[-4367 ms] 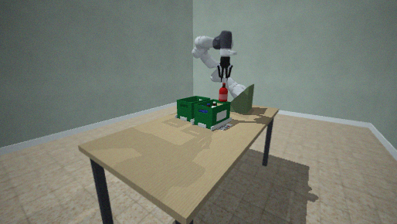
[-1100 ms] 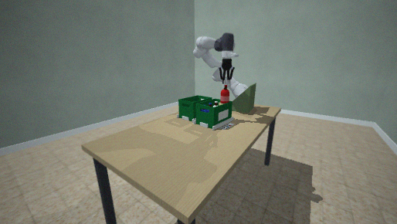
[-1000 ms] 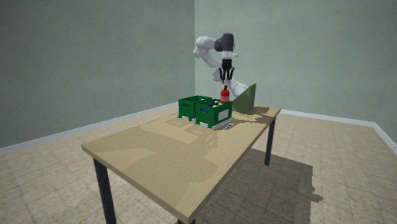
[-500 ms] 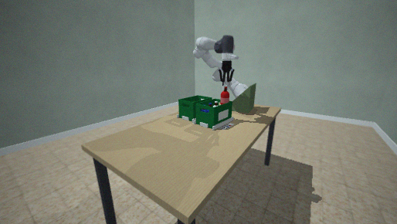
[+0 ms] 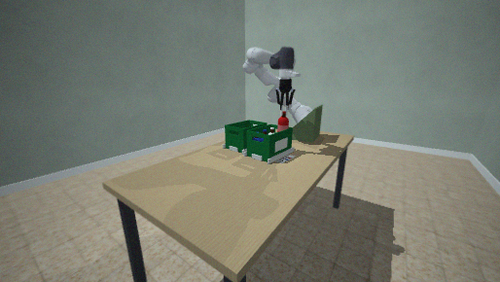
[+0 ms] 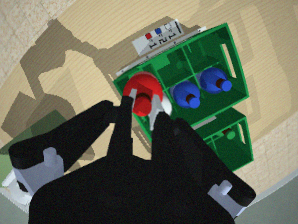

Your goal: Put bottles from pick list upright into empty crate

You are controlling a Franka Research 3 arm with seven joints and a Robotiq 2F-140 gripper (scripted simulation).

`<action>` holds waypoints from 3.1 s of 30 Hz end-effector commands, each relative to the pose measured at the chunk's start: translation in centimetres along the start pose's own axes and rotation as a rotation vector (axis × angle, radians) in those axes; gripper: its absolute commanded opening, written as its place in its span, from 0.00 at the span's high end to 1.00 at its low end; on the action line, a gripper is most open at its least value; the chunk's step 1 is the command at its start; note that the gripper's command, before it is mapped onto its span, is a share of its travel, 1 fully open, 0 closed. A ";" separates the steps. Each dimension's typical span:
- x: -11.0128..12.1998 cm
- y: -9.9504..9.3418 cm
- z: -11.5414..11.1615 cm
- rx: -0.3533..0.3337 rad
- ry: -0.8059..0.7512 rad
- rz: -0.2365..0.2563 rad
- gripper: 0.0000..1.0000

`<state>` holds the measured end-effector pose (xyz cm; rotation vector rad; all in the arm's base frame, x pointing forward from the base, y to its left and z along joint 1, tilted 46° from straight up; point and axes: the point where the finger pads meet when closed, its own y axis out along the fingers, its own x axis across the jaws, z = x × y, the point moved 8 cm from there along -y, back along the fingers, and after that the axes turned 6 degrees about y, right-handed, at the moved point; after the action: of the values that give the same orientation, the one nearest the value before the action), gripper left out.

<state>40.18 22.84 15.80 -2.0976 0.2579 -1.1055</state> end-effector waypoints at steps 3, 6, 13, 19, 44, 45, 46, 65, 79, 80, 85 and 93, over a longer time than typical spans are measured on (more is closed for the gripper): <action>0.0 0.2 0.3 0.014 0.007 0.000 1.00; 0.0 0.5 0.3 0.014 0.007 0.000 1.00; 0.0 1.2 0.3 0.014 0.007 0.000 1.00; 0.0 1.6 0.3 0.014 0.007 0.000 1.00; 0.0 3.9 0.3 0.014 0.007 0.000 1.00; 0.0 4.0 0.3 0.014 0.007 0.000 1.00; 0.0 4.1 0.3 0.014 0.007 0.000 1.00; 0.0 5.8 0.4 0.014 0.007 0.000 1.00; 0.0 7.0 0.4 0.014 0.007 0.000 1.00; 0.0 7.1 0.4 0.014 0.007 0.000 1.00; 0.0 7.4 0.4 0.014 0.007 0.000 1.00; 0.0 8.2 0.4 0.014 0.007 0.000 1.00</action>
<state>41.53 17.15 10.13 -2.0966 0.2567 -1.1050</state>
